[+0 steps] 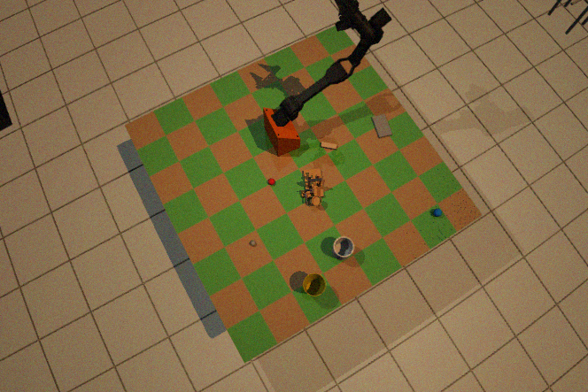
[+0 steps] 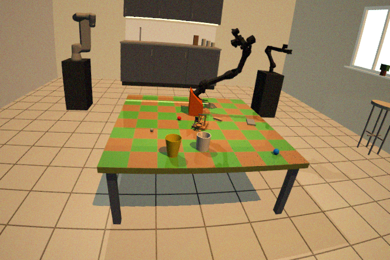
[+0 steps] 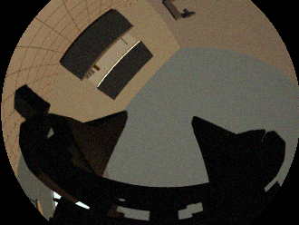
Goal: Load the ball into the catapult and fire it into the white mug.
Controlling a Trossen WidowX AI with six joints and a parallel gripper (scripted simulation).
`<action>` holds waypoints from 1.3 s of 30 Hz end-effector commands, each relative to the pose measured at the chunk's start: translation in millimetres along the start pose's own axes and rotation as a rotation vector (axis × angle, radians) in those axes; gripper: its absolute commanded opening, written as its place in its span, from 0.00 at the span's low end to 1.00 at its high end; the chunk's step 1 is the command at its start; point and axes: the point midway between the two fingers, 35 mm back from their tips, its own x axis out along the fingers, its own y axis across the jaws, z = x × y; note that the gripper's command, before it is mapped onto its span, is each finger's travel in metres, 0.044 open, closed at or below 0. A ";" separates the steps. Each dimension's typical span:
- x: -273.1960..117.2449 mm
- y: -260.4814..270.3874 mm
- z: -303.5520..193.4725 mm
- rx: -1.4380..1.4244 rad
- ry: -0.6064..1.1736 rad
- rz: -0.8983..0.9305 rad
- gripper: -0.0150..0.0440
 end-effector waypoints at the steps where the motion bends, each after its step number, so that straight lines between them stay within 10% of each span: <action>1: 0.1 -1.0 0.4 -0.005 -0.001 -0.003 0.98; 39: -43.6 -209.0 123.1 -1.037 0.060 -0.752 1.00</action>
